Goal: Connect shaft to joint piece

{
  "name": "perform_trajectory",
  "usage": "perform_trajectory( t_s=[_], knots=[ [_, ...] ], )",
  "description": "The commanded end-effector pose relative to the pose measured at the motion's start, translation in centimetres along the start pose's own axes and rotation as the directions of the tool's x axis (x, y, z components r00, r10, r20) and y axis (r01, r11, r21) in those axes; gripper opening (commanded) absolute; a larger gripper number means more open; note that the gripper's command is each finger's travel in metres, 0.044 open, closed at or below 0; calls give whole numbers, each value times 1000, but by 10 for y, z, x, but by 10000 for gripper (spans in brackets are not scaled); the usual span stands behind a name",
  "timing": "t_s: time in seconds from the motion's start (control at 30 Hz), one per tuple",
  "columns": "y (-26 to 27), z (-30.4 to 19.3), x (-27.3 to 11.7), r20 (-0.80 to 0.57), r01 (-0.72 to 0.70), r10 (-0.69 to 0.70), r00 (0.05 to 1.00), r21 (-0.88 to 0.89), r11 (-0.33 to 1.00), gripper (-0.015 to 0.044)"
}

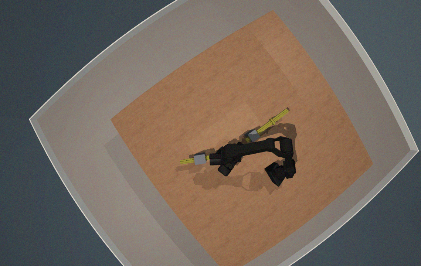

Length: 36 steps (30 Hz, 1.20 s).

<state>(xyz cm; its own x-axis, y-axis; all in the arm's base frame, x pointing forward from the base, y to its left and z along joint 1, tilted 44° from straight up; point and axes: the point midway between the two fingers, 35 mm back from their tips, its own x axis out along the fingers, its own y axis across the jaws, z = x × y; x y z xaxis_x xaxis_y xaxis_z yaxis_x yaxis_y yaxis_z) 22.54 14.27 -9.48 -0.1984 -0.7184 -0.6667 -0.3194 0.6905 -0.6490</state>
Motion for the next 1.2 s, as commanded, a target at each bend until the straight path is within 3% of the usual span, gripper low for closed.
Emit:
perform_trajectory(
  t_s=[0.0,0.37,0.57,1.17],
  knots=[
    [0,1,1,2,3,-3,1000,-5,1000,182],
    [0,0,0,0,0,0,1000,0,1000,147],
    [0,0,0,0,0,0,1000,0,1000,0],
    [-8,-1,4,92,40,-23,996,-187,982,0]
  ],
)
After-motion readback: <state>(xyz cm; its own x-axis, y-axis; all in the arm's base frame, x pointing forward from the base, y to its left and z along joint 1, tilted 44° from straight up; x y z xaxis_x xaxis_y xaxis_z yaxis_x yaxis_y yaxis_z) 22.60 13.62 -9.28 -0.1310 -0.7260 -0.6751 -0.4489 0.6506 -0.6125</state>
